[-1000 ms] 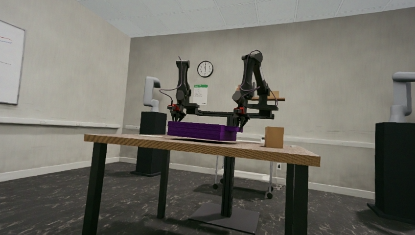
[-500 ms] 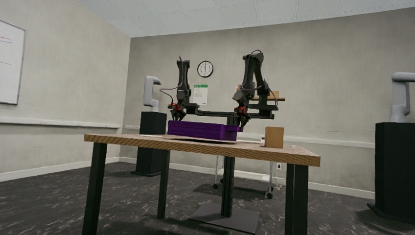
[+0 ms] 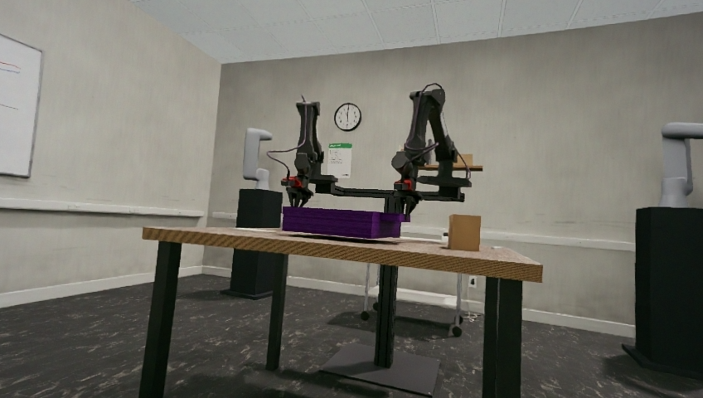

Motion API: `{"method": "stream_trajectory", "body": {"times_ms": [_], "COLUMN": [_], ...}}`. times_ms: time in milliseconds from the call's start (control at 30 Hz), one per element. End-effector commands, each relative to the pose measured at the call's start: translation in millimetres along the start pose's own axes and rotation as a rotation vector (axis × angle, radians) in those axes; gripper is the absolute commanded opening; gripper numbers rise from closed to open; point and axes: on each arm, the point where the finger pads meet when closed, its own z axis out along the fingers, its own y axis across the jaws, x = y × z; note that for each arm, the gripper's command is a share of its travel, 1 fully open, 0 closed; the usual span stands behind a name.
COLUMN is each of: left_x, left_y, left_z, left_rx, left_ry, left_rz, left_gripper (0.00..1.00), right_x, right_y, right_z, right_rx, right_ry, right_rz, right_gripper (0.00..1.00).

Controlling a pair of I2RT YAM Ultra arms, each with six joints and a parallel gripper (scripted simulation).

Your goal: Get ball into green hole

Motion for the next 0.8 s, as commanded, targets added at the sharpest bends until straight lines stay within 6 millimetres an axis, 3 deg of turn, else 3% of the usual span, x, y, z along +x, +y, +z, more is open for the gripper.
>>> {"method": "stream_trajectory", "body": {"times_ms": [0, 33, 100, 133, 167, 267, 300, 400, 433, 500, 567, 667, 767], "left_x": [-39, -43, -60, -41, -36, -36, -20, -44, -33, -33, -33, -47, -52], "left_y": [5, 4, 3, 5, 5, 10, 3, 3, 5, 5, 4, 0, 3], "left_z": [-23, -18, -19, -15, -7, -7, 5, -14, -17, -19, -22, -28, -28], "left_rx": [-0.054, -0.002, 0.025, 0.029, 0.035, 0.006, 0.048, -0.017, -0.028, -0.044, -0.060, -0.064, -0.052], "left_ry": [-0.066, -0.082, -0.168, -0.140, -0.136, -0.116, -0.108, -0.134, -0.143, -0.158, -0.143, -0.164, -0.176], "left_rz": [0.016, 0.008, 0.000, 0.001, -0.001, -0.007, 0.000, -0.012, -0.006, 0.001, 0.011, 0.017, 0.006], "left_gripper": [0.00, 0.00, 0.00, 0.00, 0.00, 0.00, 0.00, 0.00, 0.00, 0.00, 0.00, 0.00, 0.00], "right_x": [-48, -40, -52, -59, -60, -59, -54, -65, -36, -44, -28, -52, -57], "right_y": [16, 11, 15, 19, 19, 23, 15, 19, 7, 10, 11, 16, 22], "right_z": [-9, -18, -24, -26, -29, -28, -30, -27, -20, -19, 0, -8, -16], "right_rx": [-0.062, 0.006, 0.011, 0.011, 0.018, -0.004, 0.038, -0.033, -0.020, -0.041, -0.061, -0.079, -0.070], "right_ry": [-0.102, -0.077, -0.142, -0.168, -0.179, -0.169, -0.170, -0.186, -0.157, -0.196, -0.139, -0.190, -0.205], "right_rz": [0.029, 0.023, 0.032, 0.035, 0.033, 0.019, 0.025, 0.025, 0.018, 0.028, 0.021, 0.038, 0.038], "right_gripper": [0.00, 0.00, 0.00, 0.00, 0.00, 0.00, 0.00, 0.00, 0.00, 0.00, 0.00, 0.00, 0.00]}}
